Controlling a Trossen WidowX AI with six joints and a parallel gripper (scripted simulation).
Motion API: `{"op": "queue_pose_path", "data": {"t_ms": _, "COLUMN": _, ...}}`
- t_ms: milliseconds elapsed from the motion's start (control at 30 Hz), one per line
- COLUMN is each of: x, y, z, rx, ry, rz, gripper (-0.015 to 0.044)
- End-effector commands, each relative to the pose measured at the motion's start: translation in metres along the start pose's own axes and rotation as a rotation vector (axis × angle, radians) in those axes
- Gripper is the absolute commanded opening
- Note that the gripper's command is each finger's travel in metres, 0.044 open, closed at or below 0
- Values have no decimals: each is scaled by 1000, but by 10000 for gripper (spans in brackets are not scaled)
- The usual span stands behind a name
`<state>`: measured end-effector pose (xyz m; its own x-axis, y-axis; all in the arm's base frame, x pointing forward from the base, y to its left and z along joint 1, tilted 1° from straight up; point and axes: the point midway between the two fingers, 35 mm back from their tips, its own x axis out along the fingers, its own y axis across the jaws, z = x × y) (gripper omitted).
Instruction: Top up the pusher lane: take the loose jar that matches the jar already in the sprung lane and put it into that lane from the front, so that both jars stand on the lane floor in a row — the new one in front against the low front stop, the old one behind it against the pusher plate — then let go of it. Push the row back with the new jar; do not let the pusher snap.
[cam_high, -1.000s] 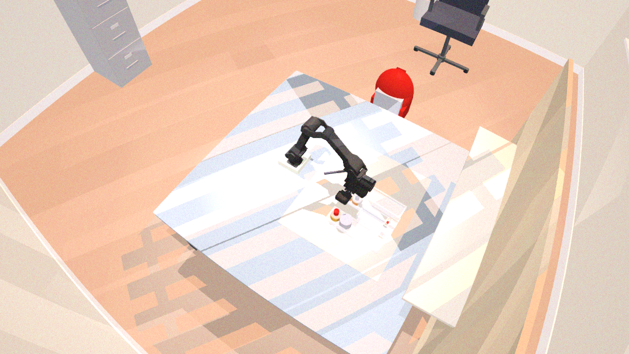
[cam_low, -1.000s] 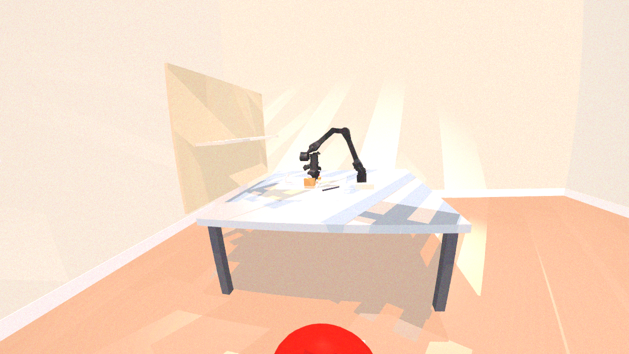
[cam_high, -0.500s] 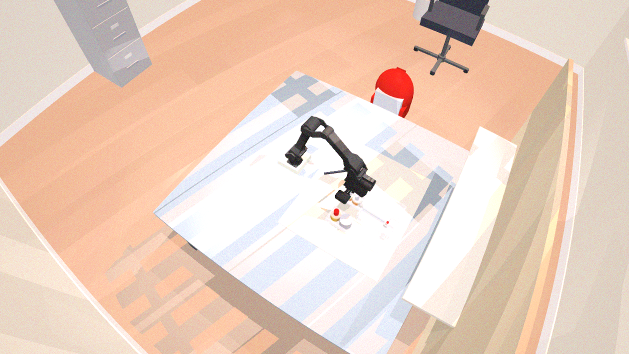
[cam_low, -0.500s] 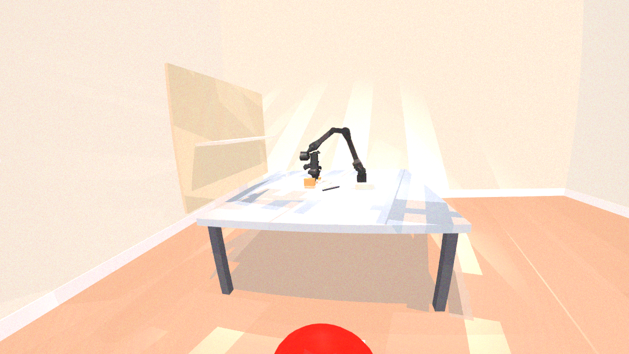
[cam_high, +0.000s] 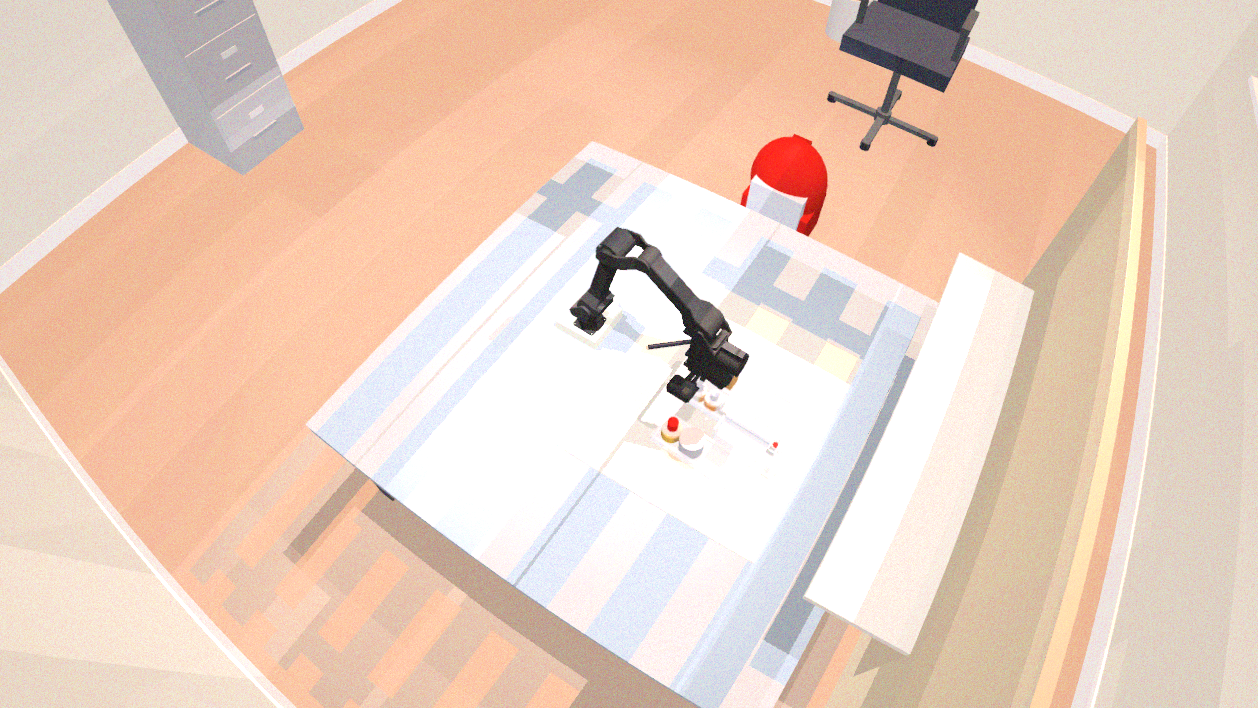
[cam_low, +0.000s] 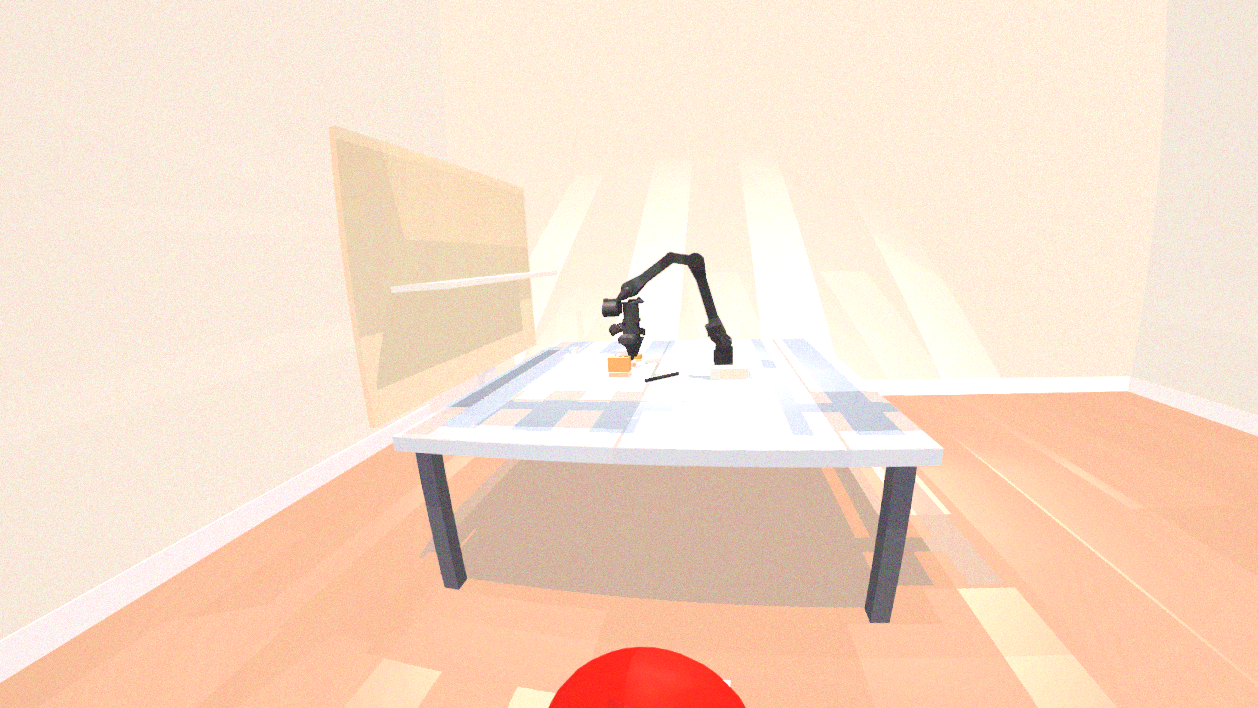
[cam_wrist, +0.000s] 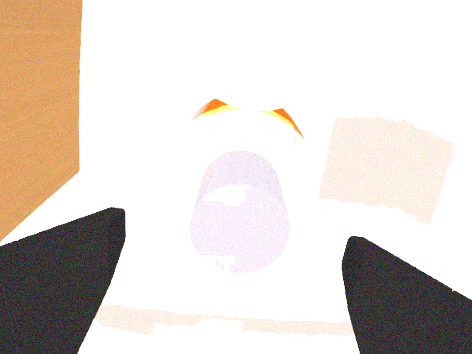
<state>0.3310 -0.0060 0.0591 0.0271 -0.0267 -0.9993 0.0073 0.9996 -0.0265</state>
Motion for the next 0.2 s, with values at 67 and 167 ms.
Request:
{"op": "queue_pose_path", "data": {"t_ms": 67, "x": -2, "y": 0, "z": -20, "rx": 2, "ry": -3, "rz": 1, "gripper": 307}}
{"op": "queue_pose_path", "data": {"t_ms": 167, "x": -2, "y": 0, "z": -30, "rx": 2, "ry": -2, "rz": 1, "gripper": 307}}
